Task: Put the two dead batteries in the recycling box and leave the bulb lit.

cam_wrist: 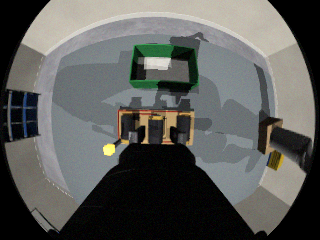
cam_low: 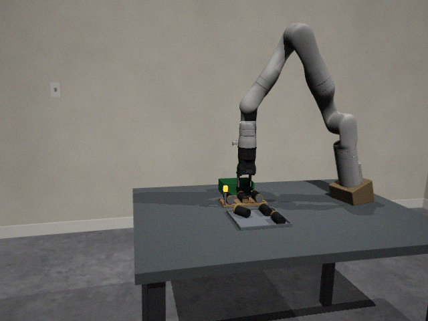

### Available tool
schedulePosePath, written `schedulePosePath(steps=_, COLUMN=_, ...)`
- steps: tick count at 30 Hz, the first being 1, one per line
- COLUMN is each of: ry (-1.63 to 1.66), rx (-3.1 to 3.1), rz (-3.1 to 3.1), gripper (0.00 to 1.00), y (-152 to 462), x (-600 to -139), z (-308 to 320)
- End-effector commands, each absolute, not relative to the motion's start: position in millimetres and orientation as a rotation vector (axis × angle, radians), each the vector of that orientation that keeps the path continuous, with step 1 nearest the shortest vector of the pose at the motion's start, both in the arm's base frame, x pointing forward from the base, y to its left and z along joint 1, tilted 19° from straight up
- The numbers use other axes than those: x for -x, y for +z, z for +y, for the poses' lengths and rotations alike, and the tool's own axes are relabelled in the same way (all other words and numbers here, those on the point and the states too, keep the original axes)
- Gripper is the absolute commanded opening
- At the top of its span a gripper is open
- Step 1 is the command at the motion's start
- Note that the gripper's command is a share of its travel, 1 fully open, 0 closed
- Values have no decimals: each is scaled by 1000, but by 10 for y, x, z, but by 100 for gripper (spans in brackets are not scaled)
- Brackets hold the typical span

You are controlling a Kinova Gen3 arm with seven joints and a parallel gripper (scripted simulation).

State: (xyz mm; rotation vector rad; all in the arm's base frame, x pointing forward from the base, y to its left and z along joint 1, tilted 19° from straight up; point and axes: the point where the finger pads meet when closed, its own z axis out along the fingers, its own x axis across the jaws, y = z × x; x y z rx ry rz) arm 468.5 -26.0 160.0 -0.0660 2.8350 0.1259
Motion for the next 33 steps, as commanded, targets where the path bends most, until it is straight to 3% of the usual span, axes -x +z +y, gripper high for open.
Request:
schedulePosePath(steps=1, ry=130, rx=72, rz=2821, gripper=90, y=1699, x=-4699, z=-240)
schedulePosePath(steps=33, ry=130, rx=72, rz=2821, gripper=90, y=1707, x=-4697, z=-241)
